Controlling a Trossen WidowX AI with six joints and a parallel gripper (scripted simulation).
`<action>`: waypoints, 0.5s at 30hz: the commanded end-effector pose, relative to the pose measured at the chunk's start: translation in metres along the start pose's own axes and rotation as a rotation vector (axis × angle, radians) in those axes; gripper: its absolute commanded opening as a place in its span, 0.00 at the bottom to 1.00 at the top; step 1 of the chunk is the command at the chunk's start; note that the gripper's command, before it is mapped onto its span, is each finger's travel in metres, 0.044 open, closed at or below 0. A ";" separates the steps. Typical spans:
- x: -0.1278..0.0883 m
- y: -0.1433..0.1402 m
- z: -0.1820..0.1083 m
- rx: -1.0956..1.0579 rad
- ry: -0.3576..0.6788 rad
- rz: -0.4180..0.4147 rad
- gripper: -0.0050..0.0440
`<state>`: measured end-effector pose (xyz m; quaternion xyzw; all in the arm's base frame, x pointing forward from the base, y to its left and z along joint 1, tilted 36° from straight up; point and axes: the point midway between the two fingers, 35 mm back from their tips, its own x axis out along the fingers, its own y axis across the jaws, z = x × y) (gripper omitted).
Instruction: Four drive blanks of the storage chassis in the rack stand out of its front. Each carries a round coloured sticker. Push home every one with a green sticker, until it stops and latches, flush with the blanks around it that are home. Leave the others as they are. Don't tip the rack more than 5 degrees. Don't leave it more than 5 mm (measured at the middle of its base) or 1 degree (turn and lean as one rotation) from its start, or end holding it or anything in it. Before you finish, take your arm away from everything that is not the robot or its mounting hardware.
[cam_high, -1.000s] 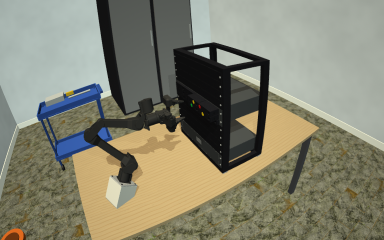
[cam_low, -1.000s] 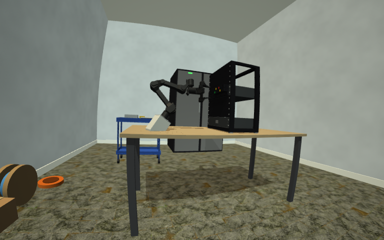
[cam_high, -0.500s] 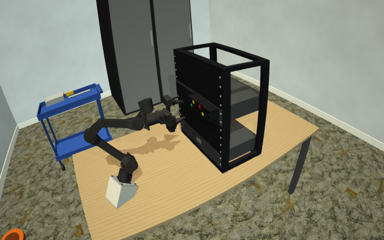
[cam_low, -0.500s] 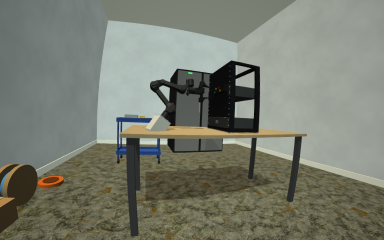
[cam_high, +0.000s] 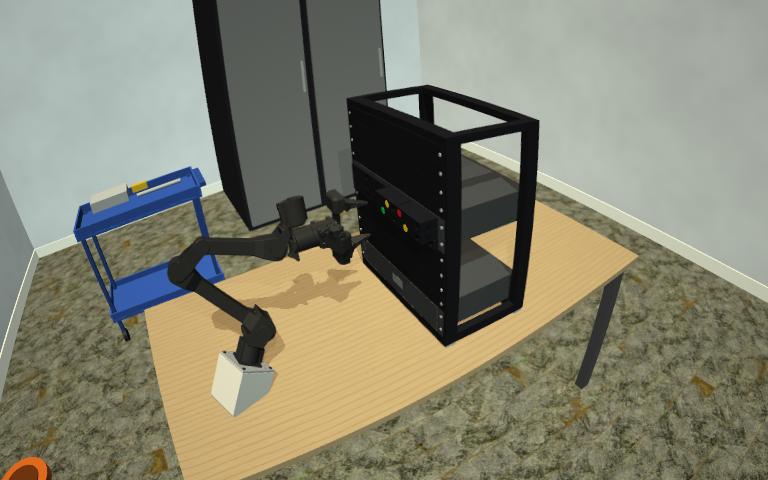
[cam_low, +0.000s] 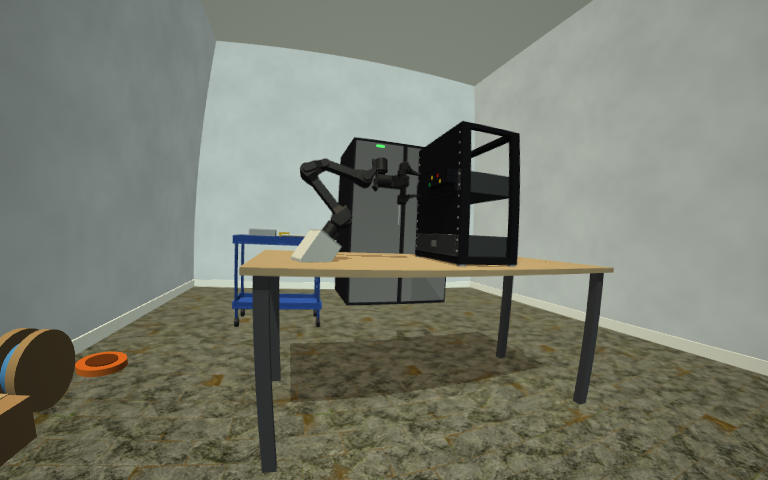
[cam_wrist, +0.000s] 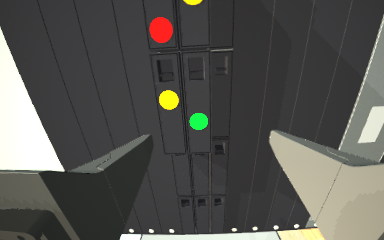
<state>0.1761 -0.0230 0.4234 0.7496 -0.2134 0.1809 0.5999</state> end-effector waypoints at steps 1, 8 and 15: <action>-0.001 0.007 -0.001 -0.002 0.000 0.018 1.00; -0.001 0.007 -0.001 -0.002 0.000 0.018 1.00; -0.001 0.008 0.000 -0.002 0.001 0.018 1.00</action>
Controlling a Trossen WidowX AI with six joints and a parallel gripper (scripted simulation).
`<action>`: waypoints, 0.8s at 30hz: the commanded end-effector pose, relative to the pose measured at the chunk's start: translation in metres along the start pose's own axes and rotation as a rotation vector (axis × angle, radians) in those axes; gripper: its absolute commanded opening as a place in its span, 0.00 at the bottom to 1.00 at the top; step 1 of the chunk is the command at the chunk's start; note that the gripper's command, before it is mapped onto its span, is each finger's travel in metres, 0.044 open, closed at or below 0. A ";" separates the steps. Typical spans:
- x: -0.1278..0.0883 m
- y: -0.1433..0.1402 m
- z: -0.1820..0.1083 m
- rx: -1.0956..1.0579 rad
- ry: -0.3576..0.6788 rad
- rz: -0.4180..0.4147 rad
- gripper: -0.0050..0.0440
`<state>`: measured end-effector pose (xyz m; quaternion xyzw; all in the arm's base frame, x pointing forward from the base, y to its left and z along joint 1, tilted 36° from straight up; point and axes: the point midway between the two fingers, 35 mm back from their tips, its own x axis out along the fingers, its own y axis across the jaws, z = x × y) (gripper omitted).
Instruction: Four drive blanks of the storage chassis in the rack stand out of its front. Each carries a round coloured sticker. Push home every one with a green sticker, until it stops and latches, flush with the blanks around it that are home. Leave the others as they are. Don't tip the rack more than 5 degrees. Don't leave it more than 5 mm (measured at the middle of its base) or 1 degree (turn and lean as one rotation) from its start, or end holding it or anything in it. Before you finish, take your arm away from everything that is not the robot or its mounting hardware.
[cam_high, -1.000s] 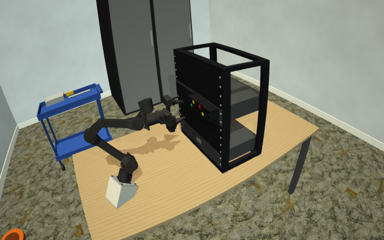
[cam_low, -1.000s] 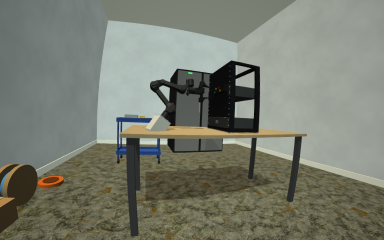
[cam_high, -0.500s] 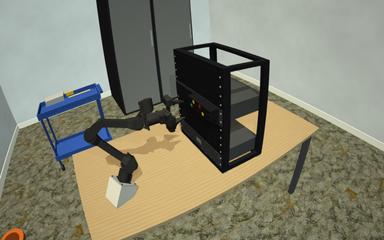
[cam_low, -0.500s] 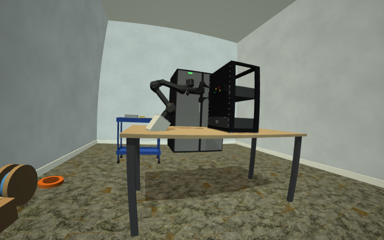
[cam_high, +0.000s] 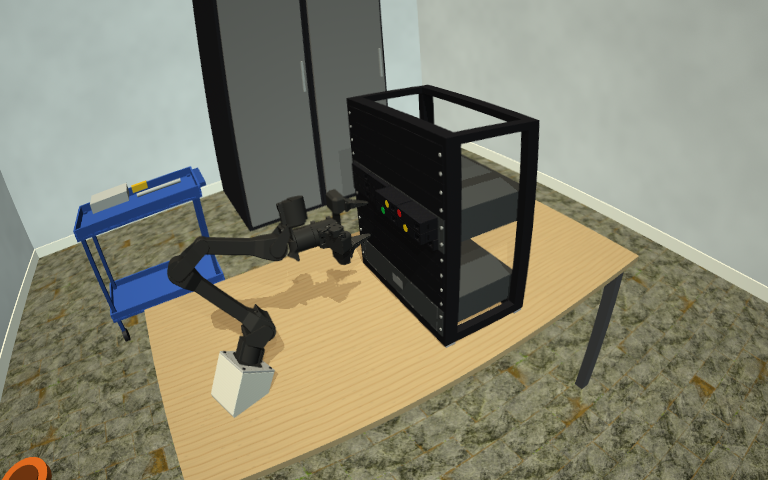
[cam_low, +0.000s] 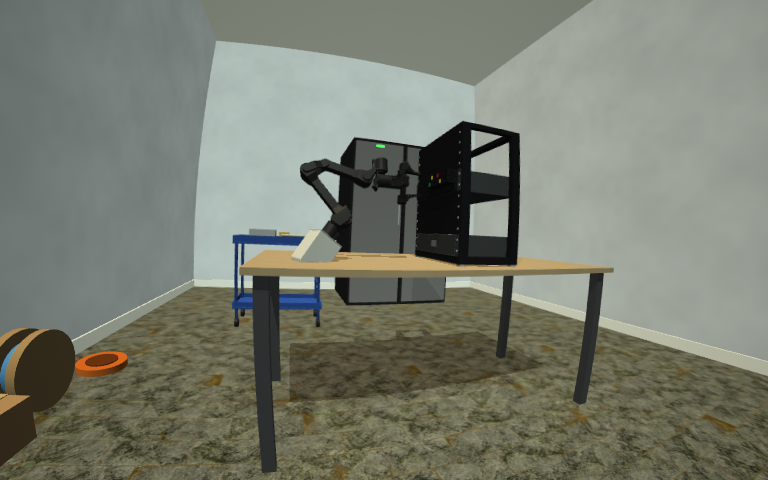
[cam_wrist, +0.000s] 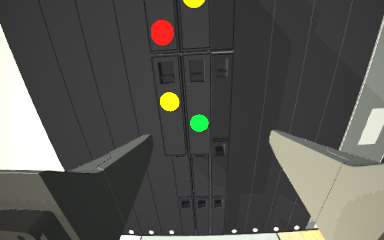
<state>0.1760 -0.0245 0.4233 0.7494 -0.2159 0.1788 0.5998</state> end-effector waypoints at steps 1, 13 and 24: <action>-0.001 0.007 -0.001 0.000 0.007 0.017 1.00; -0.001 0.008 0.004 0.000 0.007 0.017 1.00; -0.001 0.009 0.014 0.000 0.007 0.017 1.00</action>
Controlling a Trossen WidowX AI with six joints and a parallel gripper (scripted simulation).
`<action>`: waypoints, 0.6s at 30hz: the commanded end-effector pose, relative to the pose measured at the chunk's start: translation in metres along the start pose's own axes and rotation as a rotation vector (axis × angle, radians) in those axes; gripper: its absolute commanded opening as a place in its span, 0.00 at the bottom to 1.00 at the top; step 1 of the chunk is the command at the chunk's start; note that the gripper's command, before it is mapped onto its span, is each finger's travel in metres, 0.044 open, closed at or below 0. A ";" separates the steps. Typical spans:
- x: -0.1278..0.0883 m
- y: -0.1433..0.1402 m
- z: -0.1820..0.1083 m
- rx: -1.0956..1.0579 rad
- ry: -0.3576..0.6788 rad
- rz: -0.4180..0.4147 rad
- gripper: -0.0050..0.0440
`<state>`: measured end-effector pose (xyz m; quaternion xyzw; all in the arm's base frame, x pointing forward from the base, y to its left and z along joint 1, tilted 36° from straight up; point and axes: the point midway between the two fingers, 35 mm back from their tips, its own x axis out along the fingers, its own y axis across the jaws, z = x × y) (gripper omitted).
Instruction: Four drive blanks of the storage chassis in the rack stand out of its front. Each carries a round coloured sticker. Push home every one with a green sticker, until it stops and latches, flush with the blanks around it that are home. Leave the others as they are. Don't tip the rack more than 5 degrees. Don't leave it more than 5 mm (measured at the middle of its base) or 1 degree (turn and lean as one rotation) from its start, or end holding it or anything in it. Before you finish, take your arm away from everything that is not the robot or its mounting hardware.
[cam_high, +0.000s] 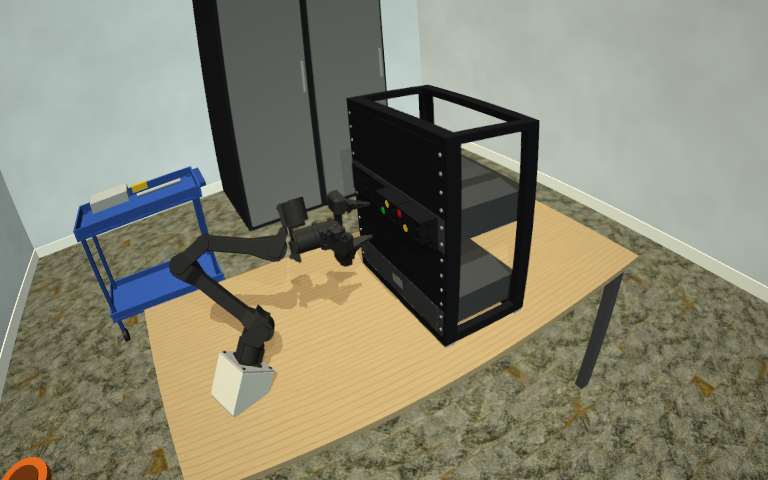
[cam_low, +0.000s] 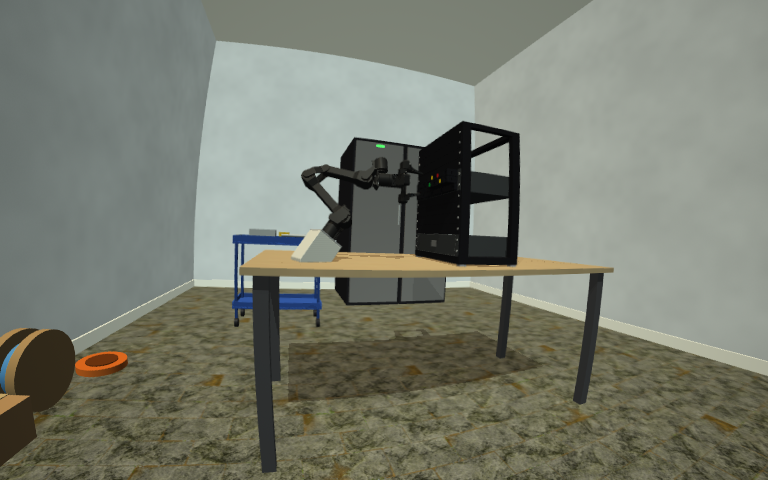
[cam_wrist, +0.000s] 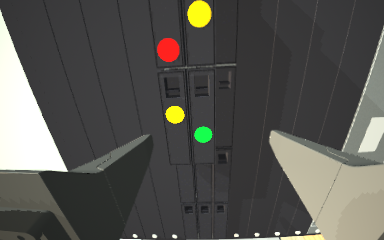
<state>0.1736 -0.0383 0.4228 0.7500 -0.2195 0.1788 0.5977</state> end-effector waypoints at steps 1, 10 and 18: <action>0.000 0.005 0.002 -0.003 0.012 0.011 1.00; 0.000 0.006 0.012 -0.003 0.012 0.011 1.00; 0.000 0.008 0.026 -0.003 0.012 0.011 1.00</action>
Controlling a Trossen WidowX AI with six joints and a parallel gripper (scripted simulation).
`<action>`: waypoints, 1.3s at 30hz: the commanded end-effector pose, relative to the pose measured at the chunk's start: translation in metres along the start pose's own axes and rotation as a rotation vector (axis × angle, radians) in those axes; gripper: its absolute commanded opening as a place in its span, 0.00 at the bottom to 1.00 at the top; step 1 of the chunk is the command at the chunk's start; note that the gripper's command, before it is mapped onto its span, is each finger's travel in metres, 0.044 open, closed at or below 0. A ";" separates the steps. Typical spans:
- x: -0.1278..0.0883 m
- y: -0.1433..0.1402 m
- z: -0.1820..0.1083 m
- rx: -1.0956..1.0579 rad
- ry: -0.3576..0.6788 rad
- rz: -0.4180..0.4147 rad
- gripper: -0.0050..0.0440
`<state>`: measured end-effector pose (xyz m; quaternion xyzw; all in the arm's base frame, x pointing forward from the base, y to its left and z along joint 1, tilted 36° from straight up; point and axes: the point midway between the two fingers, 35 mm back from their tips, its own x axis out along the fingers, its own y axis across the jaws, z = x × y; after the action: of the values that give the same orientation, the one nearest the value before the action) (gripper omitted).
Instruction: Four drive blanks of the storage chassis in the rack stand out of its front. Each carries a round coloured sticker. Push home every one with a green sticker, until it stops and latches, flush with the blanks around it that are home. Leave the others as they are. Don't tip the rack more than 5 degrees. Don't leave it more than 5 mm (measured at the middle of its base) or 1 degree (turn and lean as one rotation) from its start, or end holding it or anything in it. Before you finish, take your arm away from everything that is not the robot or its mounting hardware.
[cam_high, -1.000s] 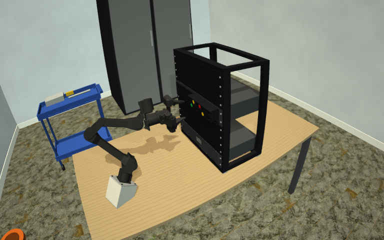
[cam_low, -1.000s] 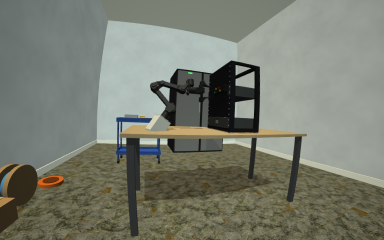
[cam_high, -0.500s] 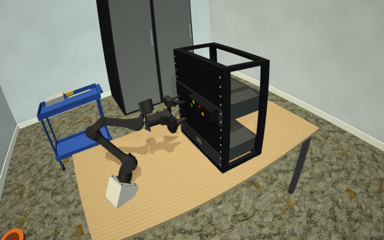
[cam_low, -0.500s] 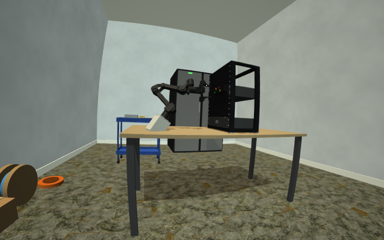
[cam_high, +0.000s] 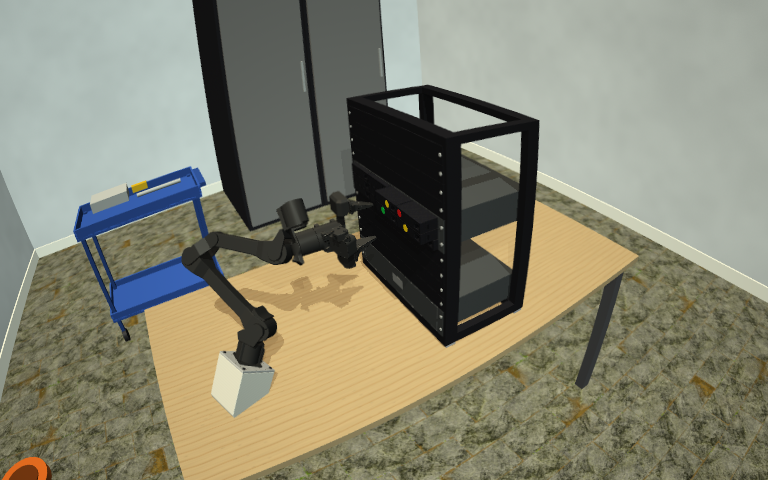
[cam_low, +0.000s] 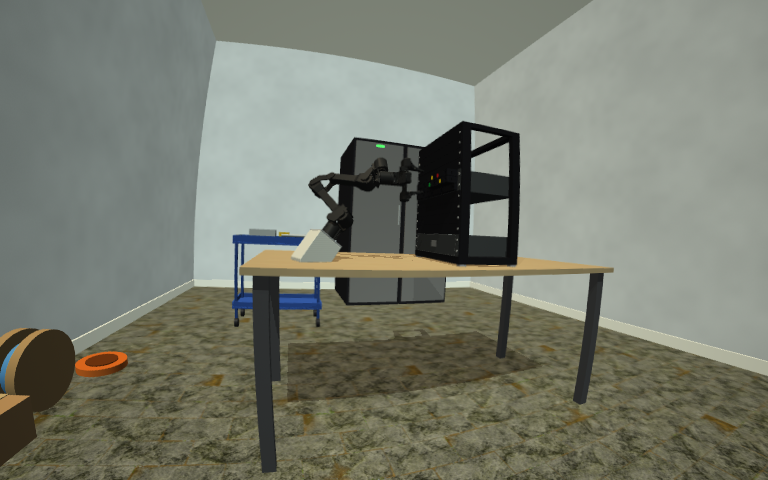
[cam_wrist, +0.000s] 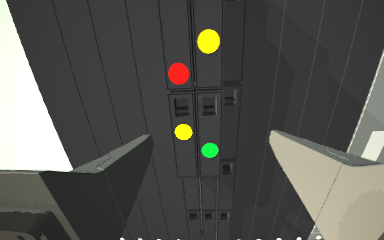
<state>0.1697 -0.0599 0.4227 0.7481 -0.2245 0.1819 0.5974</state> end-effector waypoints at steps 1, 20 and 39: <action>0.001 0.002 0.007 0.000 0.013 -0.002 1.00; 0.000 0.005 0.040 0.000 0.013 -0.002 1.00; 0.000 0.006 0.049 0.000 0.013 -0.002 1.00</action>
<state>0.1675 -0.1094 0.4142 0.7493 -0.2213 0.1839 0.5964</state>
